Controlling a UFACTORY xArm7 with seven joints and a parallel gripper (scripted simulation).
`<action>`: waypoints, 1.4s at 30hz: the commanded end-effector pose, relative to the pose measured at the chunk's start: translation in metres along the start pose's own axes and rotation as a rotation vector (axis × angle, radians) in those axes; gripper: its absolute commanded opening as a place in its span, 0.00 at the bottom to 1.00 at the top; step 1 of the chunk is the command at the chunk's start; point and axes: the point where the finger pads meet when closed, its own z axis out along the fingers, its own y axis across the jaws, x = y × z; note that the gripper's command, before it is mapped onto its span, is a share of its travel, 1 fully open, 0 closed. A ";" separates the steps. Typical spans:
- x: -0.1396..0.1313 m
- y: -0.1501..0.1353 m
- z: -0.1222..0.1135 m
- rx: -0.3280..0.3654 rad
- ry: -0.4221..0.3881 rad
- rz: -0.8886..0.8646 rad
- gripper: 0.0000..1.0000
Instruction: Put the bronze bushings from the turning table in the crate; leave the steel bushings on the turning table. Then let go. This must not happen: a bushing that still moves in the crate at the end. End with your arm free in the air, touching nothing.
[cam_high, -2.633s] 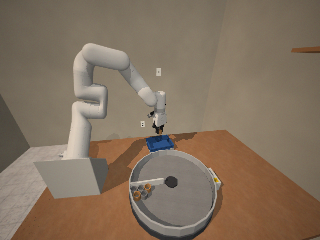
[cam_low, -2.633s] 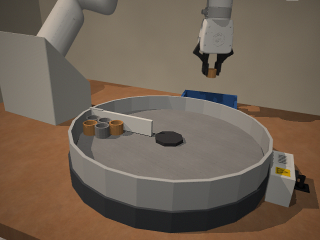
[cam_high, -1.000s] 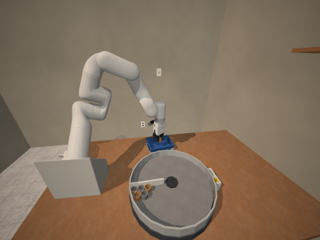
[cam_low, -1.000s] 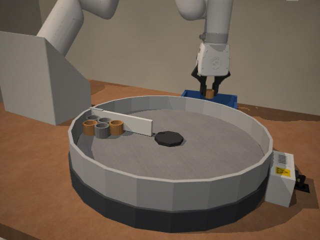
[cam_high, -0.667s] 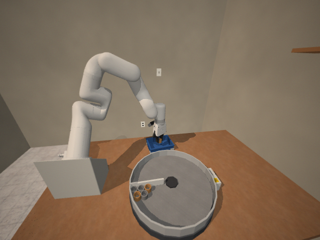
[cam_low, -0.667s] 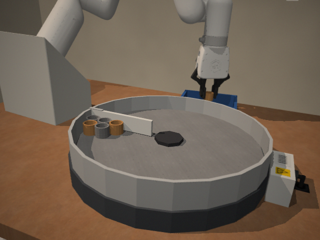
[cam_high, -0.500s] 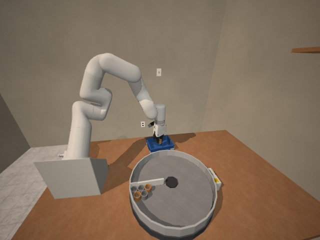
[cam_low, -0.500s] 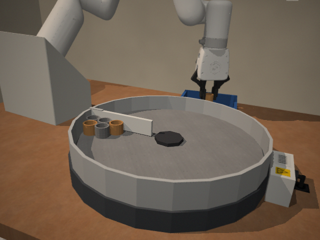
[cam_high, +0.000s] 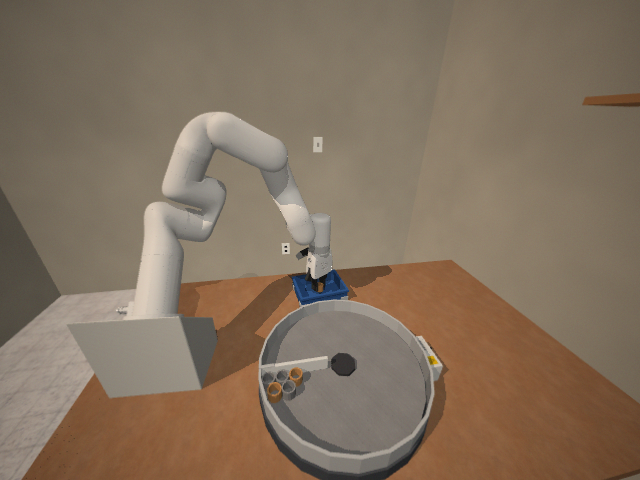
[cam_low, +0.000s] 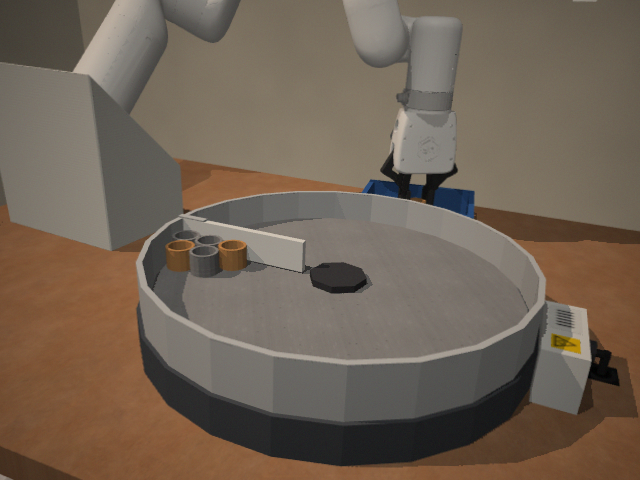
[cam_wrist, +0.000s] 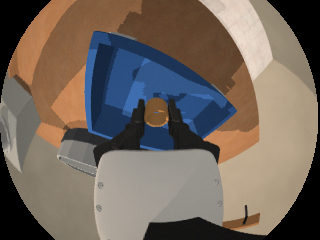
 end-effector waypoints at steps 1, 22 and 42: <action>-0.001 0.001 0.003 -0.002 -0.002 0.000 0.00; -0.001 0.001 0.005 -0.002 -0.002 0.000 0.00; -0.001 0.001 0.009 -0.002 -0.002 0.000 0.00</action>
